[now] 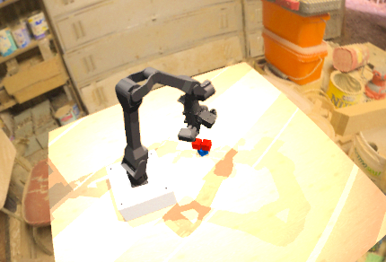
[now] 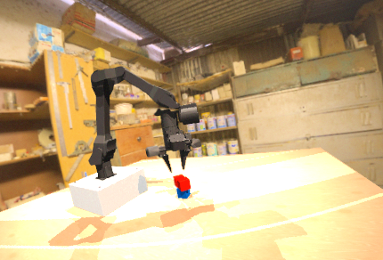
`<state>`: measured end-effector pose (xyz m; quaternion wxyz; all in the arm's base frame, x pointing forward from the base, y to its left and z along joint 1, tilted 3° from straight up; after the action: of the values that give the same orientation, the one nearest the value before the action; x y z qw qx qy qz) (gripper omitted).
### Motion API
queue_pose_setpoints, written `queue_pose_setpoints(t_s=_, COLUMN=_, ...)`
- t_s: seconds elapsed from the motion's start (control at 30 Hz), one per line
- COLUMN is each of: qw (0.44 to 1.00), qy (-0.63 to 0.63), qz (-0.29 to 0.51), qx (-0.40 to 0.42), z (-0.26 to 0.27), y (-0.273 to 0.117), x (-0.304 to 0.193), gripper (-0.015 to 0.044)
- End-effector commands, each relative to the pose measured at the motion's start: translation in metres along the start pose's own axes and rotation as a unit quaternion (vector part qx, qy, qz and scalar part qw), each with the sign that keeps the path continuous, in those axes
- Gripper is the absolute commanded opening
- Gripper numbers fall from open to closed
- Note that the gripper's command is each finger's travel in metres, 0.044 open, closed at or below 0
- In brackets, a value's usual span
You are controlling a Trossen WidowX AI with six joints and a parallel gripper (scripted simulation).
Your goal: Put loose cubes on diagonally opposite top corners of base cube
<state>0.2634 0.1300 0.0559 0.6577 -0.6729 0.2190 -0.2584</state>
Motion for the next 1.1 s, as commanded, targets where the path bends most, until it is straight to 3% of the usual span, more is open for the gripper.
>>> queue_pose_setpoints(t_s=0.0, qw=1.0, qy=0.003, qz=-0.002, qx=0.005, z=0.001, y=-0.008, x=0.0, gripper=0.0205)
queue_pose_setpoints(t_s=0.93, qw=1.0, qy=0.003, qz=-0.002, qx=0.005, z=0.001, y=-0.033, x=0.0, gripper=0.0205)
queue_pose_setpoints(t_s=1.07, qw=1.0, qy=0.0, qz=-0.001, qx=0.003, z=0.001, y=-0.037, x=0.0, gripper=0.031)
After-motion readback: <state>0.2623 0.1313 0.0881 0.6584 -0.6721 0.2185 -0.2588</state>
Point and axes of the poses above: the point midway between the two fingers, 35 mm back from their tips, its own y axis out along the fingers, its own z axis across the jaws, x = y × z, the point moved 2 cm from there along -y, back along the fingers, and after that the axes turned 3 degrees about y, right-handed, at the moved point
